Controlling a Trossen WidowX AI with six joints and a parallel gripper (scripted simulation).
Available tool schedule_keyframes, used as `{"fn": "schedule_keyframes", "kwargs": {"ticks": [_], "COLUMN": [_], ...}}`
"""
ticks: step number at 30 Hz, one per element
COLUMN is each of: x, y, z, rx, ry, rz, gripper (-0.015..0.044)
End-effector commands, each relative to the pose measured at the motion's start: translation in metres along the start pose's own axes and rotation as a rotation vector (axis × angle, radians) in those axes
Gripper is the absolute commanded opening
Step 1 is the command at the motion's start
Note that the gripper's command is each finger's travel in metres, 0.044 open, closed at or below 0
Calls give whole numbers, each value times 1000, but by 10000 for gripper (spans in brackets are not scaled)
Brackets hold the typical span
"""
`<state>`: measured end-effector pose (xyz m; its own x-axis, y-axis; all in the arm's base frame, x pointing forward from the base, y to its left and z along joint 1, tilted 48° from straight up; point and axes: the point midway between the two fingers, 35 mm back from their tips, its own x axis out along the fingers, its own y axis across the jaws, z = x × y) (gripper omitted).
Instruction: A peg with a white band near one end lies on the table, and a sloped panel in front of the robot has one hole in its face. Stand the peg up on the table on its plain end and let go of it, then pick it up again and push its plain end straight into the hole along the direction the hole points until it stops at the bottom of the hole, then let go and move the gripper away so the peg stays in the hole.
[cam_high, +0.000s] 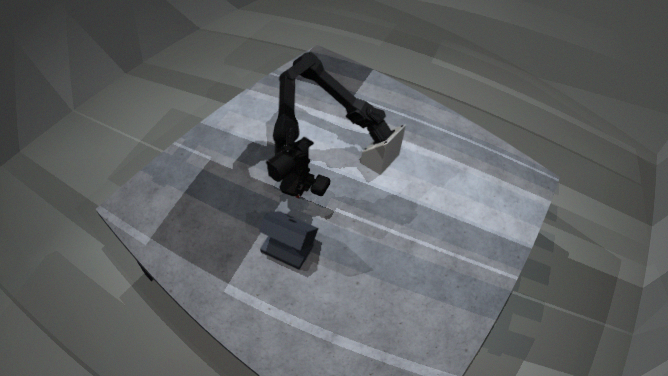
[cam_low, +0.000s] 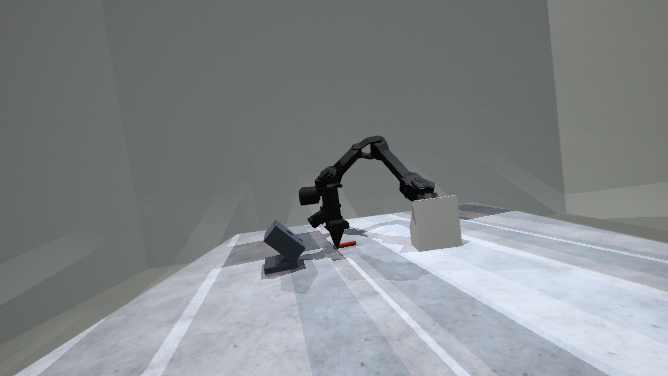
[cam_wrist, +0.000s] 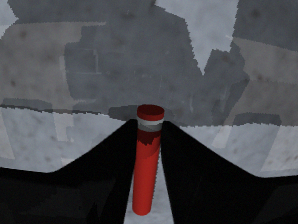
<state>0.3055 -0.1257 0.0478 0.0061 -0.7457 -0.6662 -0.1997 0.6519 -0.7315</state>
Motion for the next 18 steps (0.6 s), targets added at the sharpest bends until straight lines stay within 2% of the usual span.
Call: {"fn": "schedule_keyframes", "kwargs": {"ticks": [1, 18], "x": [1, -10], "y": [0, 0], "z": [-1, -6], "rx": [-5, -2], "ry": [2, -155], "rz": [-3, 1], "gripper": [49, 49]}}
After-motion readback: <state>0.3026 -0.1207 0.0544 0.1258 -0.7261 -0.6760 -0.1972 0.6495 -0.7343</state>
